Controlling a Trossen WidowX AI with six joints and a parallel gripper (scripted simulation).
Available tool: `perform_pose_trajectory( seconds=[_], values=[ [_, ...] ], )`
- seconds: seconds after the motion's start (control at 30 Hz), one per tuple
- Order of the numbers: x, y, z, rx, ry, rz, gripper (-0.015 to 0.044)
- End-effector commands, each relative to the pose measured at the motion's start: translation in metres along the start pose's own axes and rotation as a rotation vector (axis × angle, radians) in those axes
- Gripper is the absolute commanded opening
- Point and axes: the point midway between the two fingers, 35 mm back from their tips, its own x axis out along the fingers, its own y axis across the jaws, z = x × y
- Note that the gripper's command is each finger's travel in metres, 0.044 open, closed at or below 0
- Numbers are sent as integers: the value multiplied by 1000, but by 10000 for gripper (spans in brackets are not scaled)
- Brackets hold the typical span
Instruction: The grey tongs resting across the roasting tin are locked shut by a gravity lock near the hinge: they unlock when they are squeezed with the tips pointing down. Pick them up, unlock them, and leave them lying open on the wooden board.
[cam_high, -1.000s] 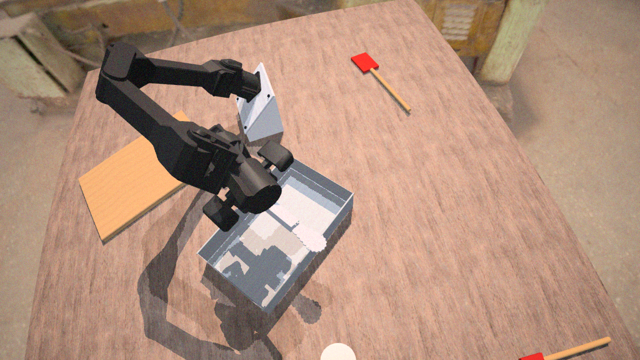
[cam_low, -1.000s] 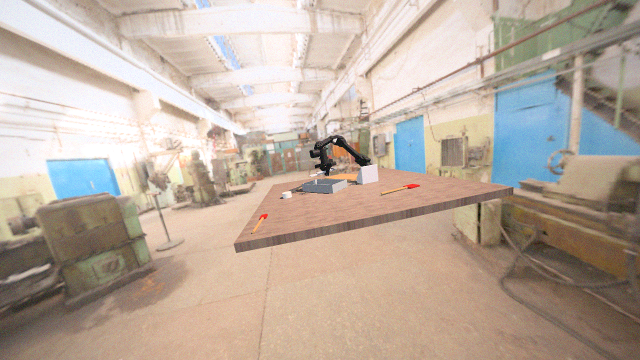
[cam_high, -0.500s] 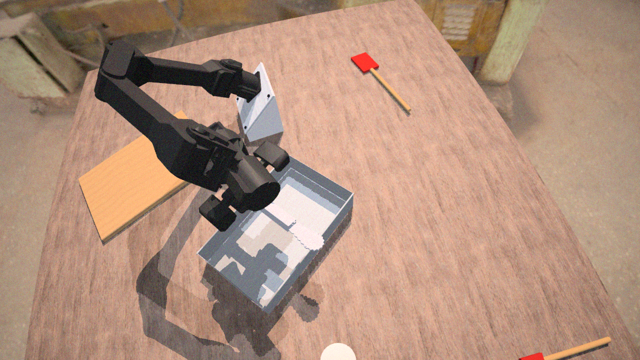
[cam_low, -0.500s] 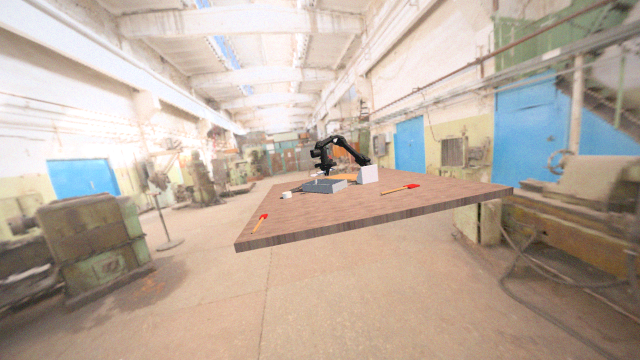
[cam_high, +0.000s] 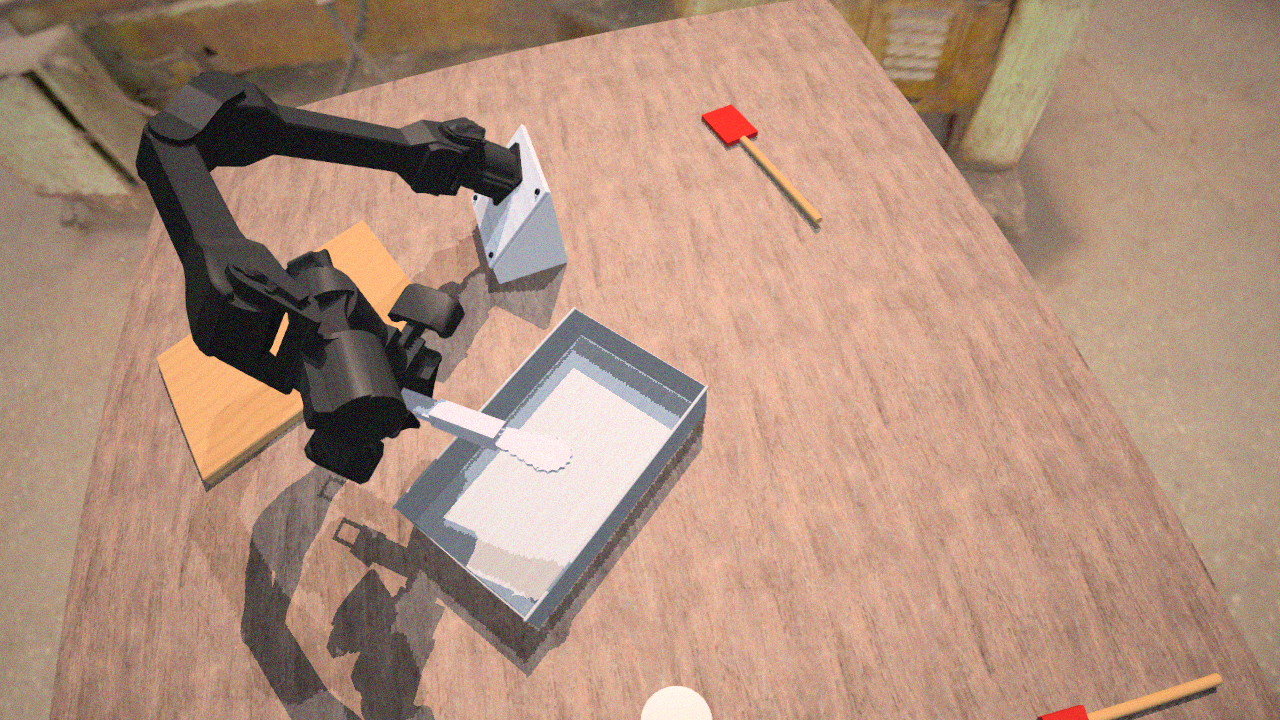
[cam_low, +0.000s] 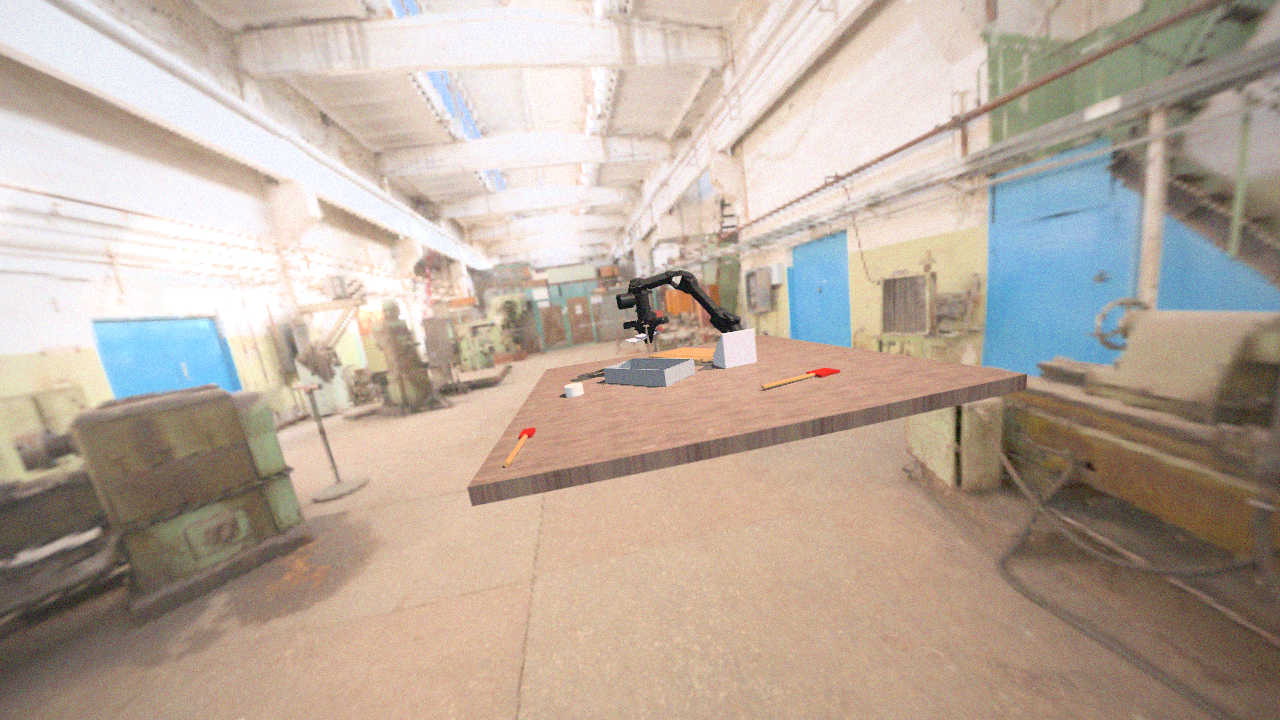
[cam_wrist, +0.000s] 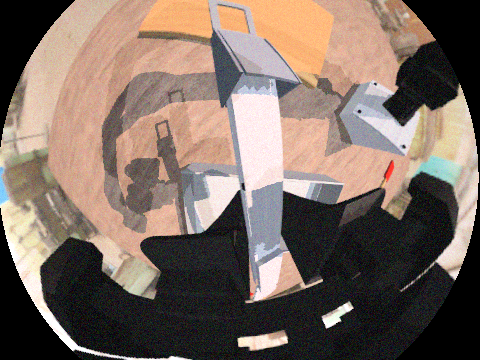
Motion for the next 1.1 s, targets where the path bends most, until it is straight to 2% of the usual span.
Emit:
perform_pose_trajectory(
  seconds=[0.0,0.43,0.73,1.07],
  values=[
    [-13,14,25,-79,11,16,-150],
    [-36,34,110,-353,-5,27,-150],
    [-35,36,123,-390,-1,20,-150],
    [-26,39,173,-518,31,-7,-150]
  ],
)
